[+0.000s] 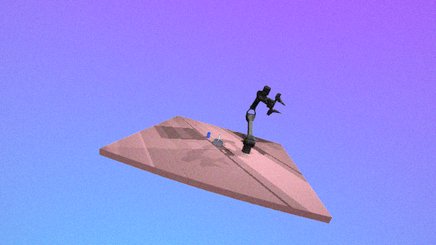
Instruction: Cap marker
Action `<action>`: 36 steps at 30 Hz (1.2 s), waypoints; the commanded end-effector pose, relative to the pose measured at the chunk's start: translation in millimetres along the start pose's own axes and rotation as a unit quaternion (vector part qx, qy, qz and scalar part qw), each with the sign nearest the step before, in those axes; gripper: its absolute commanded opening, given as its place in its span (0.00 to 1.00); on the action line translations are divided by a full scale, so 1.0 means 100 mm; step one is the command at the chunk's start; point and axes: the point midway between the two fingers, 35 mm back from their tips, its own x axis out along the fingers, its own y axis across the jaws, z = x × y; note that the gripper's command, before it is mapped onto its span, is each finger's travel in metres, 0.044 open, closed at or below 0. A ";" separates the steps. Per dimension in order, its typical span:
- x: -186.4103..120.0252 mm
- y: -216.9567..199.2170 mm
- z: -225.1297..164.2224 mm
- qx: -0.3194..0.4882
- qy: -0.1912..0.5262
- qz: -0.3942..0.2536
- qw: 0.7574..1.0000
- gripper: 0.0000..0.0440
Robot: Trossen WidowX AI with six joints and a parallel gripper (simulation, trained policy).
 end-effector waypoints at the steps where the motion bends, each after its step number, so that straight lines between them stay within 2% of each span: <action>1: 0.02 0.00 0.09 0.005 -0.011 -0.007 1.000 0.74; 36: 0.06 -0.09 1.06 0.061 -0.131 -0.065 0.987 0.75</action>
